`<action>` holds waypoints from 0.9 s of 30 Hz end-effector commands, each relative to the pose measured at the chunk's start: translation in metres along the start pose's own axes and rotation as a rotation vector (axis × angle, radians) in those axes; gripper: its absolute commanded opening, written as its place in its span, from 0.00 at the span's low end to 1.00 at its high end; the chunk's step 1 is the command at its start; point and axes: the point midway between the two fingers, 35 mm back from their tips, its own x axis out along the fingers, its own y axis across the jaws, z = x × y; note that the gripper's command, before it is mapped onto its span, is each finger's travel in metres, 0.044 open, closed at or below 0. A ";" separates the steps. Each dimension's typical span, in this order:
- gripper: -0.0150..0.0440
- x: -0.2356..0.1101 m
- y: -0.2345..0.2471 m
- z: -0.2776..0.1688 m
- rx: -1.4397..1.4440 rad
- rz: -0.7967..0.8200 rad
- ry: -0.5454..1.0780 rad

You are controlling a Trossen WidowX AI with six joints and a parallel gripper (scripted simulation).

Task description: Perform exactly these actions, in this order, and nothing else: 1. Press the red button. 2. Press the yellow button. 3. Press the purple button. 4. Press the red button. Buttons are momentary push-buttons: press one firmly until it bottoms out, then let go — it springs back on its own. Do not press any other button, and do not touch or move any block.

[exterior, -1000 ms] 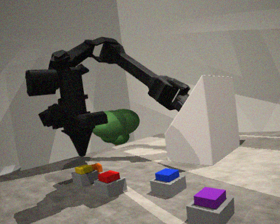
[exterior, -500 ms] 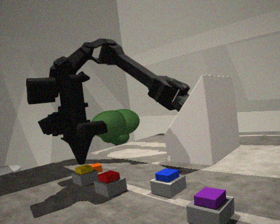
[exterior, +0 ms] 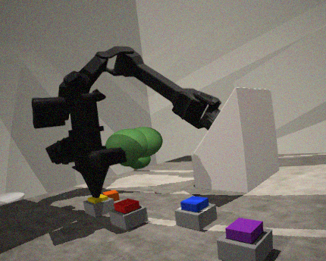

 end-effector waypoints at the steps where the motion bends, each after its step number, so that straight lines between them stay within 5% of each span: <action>1: 0.29 0.001 0.001 -0.002 -0.009 0.000 0.005; 11: 0.29 -0.002 0.000 0.000 -0.002 0.000 0.001; 27: 0.29 -0.093 0.002 -0.001 -0.009 0.003 0.005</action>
